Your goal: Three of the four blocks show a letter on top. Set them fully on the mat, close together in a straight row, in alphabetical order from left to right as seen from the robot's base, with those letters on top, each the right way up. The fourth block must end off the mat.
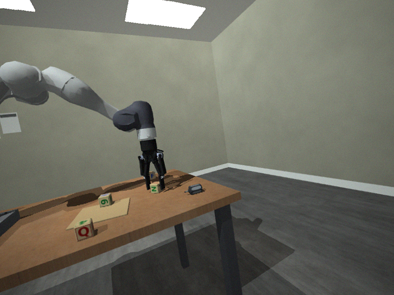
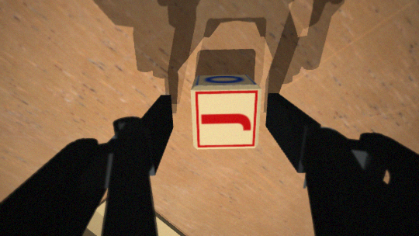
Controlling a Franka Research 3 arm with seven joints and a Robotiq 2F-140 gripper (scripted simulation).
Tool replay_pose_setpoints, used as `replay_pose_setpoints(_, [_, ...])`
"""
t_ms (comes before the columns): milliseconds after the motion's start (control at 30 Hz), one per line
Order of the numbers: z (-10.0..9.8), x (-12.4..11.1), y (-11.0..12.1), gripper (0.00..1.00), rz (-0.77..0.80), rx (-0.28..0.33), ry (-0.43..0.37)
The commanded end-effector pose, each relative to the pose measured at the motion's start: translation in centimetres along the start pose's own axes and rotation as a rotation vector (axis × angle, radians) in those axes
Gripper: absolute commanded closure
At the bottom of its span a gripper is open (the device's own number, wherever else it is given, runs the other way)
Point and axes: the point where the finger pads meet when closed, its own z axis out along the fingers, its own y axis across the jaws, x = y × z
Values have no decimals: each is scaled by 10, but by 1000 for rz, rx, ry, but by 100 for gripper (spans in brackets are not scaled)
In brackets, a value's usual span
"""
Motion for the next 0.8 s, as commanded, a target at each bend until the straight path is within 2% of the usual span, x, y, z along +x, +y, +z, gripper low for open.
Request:
replay_pose_setpoints(0, [6,4,2,45,-6,-5,11])
replay_pose_setpoints(767, [10,4,2,45,-6,-5,11])
